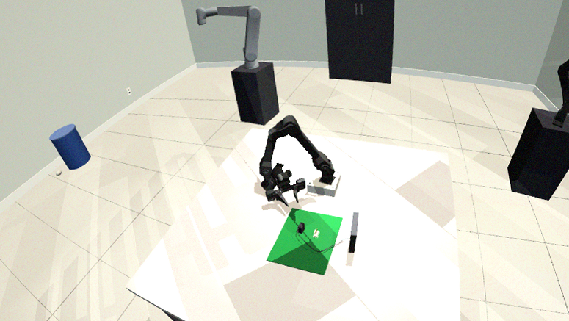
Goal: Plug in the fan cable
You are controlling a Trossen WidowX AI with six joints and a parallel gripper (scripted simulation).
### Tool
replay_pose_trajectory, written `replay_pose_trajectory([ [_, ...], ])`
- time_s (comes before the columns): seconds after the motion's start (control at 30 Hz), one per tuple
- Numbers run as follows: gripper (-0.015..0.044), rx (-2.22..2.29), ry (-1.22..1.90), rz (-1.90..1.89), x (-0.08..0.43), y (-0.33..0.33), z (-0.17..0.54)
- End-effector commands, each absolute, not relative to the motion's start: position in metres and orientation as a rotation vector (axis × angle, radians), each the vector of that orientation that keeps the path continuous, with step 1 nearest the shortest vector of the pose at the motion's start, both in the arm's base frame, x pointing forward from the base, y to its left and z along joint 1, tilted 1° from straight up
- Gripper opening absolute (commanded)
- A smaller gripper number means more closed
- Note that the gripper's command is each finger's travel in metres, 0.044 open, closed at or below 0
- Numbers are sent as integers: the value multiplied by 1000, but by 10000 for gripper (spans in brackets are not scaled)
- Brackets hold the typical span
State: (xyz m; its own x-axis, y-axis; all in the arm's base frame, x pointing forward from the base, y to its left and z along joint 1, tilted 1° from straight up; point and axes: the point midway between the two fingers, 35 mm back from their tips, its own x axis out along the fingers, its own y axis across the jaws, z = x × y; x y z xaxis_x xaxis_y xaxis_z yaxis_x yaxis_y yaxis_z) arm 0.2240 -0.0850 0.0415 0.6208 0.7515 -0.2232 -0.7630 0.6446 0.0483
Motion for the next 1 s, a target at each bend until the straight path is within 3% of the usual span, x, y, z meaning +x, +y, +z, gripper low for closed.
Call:
replay_pose_trajectory([
  [0.0,205,-57,283,929,224,-80,44],
  [0.97,205,-185,1050,1150,218,-49,36],
])
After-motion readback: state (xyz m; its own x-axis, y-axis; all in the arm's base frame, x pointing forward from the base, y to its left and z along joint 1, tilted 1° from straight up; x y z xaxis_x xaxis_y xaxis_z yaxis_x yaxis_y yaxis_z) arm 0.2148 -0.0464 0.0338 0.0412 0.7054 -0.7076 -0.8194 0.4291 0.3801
